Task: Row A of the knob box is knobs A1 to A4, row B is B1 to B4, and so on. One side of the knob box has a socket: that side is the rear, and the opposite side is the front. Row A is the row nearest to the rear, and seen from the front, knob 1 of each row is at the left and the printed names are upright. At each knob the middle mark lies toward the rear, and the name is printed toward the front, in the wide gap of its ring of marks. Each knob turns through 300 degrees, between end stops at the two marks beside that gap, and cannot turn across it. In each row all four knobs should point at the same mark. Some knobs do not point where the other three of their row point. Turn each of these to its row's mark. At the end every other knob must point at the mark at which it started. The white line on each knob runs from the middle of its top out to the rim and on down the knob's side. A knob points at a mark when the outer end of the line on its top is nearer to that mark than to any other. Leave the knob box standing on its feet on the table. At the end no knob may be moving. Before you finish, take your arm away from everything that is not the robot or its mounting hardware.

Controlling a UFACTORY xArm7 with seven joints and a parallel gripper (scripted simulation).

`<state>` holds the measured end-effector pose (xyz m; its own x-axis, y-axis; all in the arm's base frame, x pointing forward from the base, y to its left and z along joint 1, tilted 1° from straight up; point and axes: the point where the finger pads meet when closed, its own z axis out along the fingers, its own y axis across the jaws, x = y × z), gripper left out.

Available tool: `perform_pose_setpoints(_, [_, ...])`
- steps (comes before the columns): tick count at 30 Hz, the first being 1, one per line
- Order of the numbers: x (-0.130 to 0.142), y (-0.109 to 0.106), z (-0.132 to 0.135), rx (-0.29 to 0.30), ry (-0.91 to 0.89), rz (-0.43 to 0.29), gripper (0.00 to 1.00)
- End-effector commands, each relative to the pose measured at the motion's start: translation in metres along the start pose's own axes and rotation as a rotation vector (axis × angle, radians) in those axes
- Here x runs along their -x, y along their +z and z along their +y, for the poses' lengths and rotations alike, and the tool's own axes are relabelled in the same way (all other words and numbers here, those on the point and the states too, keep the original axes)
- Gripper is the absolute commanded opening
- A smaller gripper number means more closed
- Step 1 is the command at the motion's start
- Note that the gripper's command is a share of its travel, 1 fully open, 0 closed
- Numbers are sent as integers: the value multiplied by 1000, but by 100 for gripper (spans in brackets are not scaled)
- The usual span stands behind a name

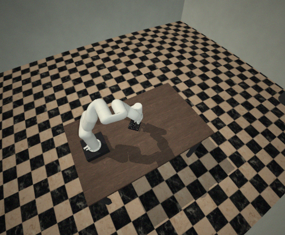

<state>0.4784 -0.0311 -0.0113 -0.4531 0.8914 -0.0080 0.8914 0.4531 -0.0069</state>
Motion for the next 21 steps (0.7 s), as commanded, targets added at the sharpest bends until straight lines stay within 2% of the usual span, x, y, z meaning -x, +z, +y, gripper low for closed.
perform_pose_setpoints(1, [1, -1, 1, 3, 69, -3, 8])
perform_pose_setpoints(10, [1, -1, 1, 3, 275, -3, 8])
perform_pose_setpoints(12, [1, -1, 1, 3, 275, -3, 8])
perform_pose_setpoints(21, [1, -1, 1, 4, 510, -3, 8])
